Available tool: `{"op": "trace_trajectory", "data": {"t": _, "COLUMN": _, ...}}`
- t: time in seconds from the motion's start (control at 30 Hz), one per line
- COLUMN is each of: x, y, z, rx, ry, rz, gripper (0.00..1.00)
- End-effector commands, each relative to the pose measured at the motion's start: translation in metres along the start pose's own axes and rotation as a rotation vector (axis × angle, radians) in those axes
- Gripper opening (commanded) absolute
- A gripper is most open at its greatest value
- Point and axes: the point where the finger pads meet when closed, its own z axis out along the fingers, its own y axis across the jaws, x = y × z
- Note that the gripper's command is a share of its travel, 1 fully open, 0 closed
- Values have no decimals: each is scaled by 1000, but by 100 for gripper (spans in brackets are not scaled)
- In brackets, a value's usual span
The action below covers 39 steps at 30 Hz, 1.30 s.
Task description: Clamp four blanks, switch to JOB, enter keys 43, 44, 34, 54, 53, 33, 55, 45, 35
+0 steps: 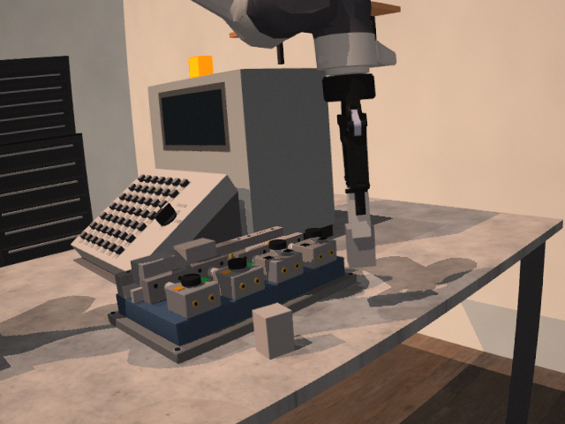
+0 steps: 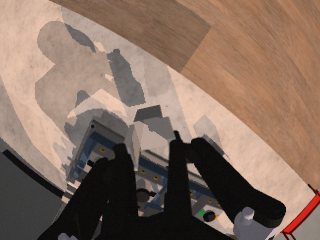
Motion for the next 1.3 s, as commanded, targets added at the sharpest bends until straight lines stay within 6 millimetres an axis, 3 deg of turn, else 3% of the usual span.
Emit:
{"op": "trace_trajectory", "data": {"t": 0.0, "x": -6, "y": 1, "z": -15, "rx": -2, "ry": -21, "rz": -8, "gripper": 0}}
{"op": "trace_trajectory", "data": {"t": 0.2, "x": -5, "y": 1, "z": -56, "rx": -2, "ry": -21, "rz": -8, "gripper": 0}}
{"op": "trace_trajectory", "data": {"t": 0.4, "x": -5, "y": 1, "z": -79, "rx": -2, "ry": -21, "rz": -8, "gripper": 0}}
{"op": "trace_trajectory", "data": {"t": 0.9, "x": -6, "y": -1, "z": -88, "rx": 1, "ry": -20, "rz": -18, "gripper": 0}}
{"op": "trace_trajectory", "data": {"t": 1.13, "x": -19, "y": -17, "z": -96, "rx": 19, "ry": -14, "rz": -92, "gripper": 0}}
{"op": "trace_trajectory", "data": {"t": 1.27, "x": -43, "y": -42, "z": -107, "rx": 40, "ry": -4, "rz": -213, "gripper": 0}}
